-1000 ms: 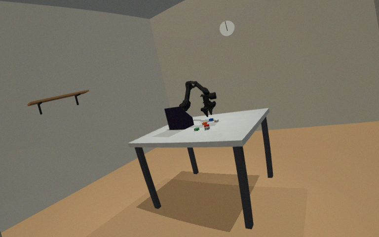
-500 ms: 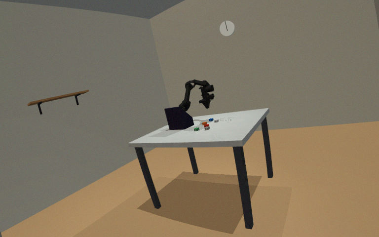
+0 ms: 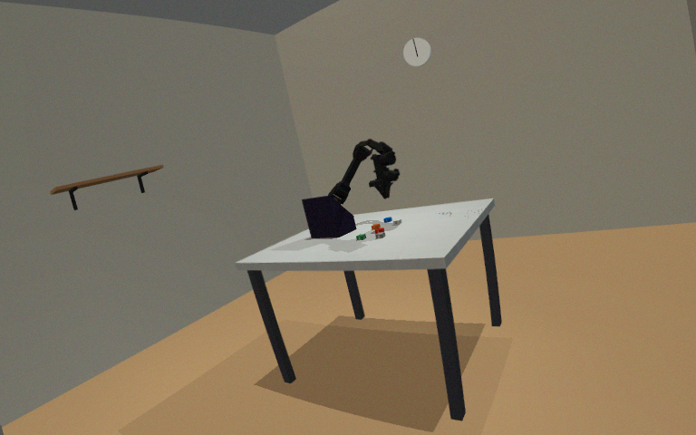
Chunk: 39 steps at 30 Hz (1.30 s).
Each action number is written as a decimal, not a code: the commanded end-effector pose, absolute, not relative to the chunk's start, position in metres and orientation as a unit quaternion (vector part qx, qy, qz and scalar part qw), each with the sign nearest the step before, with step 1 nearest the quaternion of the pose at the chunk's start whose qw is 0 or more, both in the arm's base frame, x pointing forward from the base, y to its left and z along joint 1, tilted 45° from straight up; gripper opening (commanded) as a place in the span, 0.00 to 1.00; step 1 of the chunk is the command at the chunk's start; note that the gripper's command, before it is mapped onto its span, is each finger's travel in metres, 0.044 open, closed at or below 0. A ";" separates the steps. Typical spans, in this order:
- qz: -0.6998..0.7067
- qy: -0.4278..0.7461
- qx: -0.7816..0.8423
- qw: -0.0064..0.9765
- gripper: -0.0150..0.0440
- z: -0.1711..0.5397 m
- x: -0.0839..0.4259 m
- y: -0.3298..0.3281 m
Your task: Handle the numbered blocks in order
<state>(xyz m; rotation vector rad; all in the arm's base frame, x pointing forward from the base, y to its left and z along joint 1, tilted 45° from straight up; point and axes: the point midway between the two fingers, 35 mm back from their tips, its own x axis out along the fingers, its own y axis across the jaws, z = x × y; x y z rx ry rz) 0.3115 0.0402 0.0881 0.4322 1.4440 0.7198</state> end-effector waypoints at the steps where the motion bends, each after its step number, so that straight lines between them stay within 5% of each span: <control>1: 0.322 0.642 0.190 0.669 0.46 0.059 0.335 0.014; 11: 0.337 0.638 0.201 0.663 0.46 -0.042 0.371 -0.064; 18: 0.337 0.638 0.201 0.663 0.46 -0.045 0.371 -0.066; 29: 0.338 0.637 0.202 0.662 0.93 -0.102 0.368 -0.008; 39: 0.338 0.637 0.202 0.662 0.93 -0.109 0.367 0.000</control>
